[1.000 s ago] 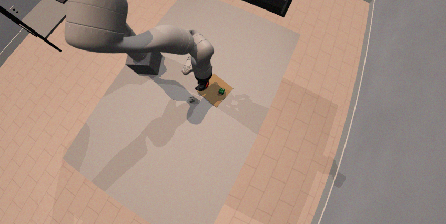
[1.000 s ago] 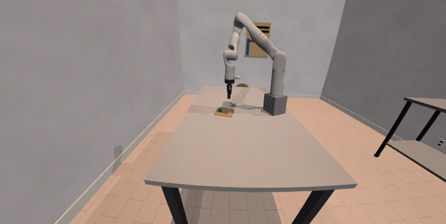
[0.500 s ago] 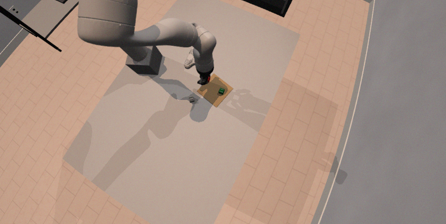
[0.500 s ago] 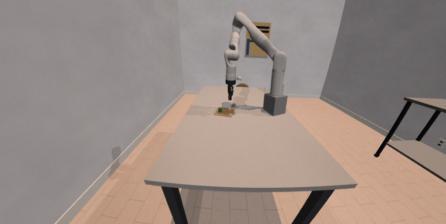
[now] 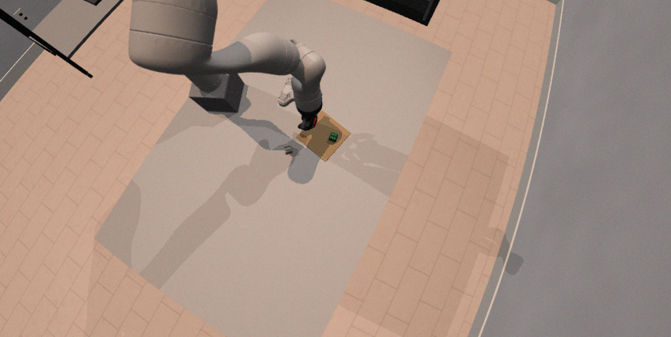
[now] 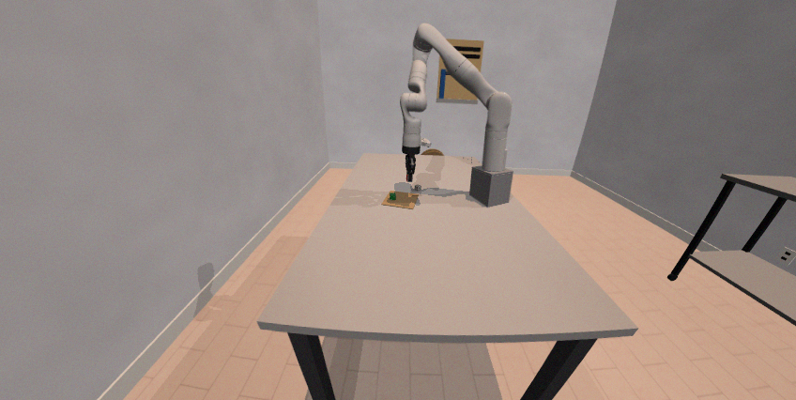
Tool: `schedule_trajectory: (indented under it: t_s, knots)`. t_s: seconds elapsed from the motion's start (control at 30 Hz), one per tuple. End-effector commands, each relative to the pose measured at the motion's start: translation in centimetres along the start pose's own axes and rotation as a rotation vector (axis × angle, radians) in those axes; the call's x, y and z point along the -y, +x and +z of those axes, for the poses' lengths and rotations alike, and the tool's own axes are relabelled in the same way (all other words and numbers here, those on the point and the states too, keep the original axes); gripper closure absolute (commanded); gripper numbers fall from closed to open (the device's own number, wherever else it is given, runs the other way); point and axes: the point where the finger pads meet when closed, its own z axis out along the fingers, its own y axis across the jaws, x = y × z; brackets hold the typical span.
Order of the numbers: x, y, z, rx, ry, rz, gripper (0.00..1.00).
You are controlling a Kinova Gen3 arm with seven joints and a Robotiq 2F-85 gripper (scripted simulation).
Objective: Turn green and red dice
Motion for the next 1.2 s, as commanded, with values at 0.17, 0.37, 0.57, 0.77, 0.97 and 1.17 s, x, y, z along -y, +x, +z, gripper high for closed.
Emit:
schedule_trajectory:
  t_s: [0.17,0.37,0.57,0.77,0.97,1.17]
  knots:
    - [-0.3,0.2,3.4,-0.008,-0.002,-0.005,0.79]
    - [-0.3,0.2,6.2,-0.008,-0.002,-0.005,0.79]
    - [-0.3,0.2,7.5,-0.008,-0.002,-0.005,0.79]
    - [-0.3,0.2,8.3,-0.008,-0.002,-0.005,0.79]
    - [-0.3,0.2,8.3,-0.008,-0.002,-0.005,0.79]
    - [-0.3,0.2,8.3,-0.008,-0.002,-0.005,0.79]
